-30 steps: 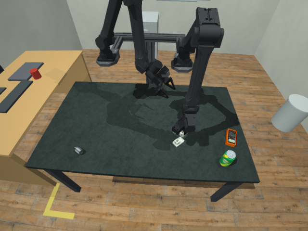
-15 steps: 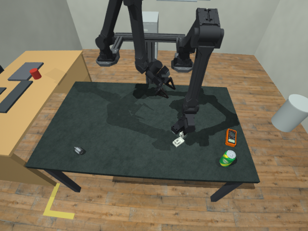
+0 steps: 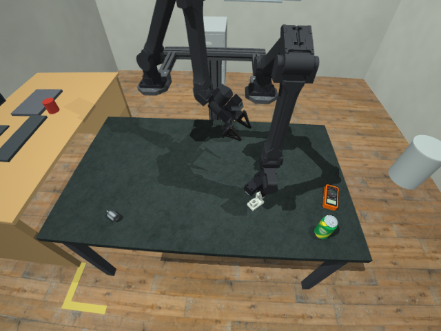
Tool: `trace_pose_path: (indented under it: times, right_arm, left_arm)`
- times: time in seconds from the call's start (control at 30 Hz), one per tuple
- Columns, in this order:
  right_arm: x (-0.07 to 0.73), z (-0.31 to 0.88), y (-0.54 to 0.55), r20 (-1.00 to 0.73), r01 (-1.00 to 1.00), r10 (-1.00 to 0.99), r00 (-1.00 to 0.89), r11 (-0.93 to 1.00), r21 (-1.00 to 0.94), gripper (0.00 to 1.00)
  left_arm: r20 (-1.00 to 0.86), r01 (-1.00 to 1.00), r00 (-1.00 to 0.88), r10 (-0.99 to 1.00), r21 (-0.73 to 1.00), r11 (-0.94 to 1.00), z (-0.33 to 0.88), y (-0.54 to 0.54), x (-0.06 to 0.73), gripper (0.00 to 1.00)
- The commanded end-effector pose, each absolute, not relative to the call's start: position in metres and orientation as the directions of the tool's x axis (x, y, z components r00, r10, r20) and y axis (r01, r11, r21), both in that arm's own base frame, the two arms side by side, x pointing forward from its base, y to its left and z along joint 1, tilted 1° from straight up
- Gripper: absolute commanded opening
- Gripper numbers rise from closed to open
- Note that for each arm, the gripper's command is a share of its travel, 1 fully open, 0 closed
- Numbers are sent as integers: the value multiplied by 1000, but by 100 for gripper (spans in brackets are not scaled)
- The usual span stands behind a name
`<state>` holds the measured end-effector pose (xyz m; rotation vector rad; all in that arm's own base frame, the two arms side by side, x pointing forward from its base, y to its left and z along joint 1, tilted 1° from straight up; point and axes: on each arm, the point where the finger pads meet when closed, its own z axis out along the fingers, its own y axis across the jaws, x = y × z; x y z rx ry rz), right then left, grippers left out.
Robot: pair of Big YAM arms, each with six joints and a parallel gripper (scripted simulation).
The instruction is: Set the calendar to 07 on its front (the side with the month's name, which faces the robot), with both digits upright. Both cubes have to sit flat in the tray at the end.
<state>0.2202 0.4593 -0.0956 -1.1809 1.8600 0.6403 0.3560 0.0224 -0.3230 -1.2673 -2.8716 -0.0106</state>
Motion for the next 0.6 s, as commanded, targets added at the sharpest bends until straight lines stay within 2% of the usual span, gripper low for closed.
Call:
trace_pose_path:
  times: [0.0, 0.57]
  right_arm:
    - [223, -91, 465, -854, -902, -471, -220, 432, -6, 100]
    - [223, -91, 465, -854, -902, -471, -220, 432, -6, 100]
  left_arm:
    - [2, 745, -667, 745, 4, 667, -334, 25, 355, 24]
    - [4, 774, -634, 774, 3, 634, -348, 17, 357, 24]
